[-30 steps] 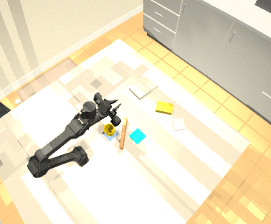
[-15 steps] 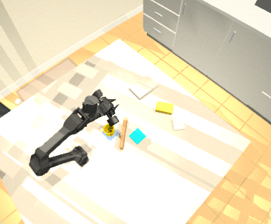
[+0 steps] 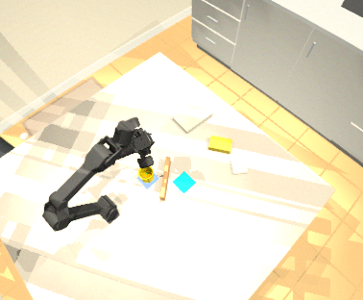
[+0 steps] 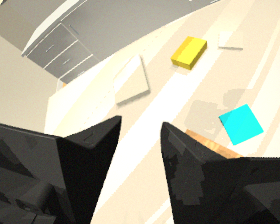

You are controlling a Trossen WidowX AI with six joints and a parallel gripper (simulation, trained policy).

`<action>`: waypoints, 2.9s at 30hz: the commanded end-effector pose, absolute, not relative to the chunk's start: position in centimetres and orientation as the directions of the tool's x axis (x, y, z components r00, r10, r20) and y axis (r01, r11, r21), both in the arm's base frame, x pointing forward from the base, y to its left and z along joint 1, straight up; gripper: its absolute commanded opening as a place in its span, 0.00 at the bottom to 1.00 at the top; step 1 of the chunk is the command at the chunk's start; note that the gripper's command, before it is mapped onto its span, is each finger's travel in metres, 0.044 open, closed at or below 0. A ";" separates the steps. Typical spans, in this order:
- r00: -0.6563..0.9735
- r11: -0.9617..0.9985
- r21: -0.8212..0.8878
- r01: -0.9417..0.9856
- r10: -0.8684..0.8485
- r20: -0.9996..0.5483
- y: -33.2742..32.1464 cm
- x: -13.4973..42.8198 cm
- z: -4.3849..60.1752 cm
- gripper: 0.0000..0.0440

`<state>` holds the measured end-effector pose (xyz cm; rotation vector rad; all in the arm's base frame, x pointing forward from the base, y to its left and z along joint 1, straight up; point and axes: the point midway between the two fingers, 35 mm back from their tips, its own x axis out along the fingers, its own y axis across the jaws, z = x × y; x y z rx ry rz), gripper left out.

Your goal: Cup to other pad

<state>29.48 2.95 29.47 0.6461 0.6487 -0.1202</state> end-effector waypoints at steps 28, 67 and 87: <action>0.447 0.614 0.403 0.679 0.090 -0.890 4.2 26.6 26.3 0.32; -0.035 0.458 -0.049 0.888 -0.038 -0.999 1.2 23.5 18.8 0.38; -0.153 0.399 -0.170 0.901 -0.075 -0.985 0.7 22.7 14.1 0.41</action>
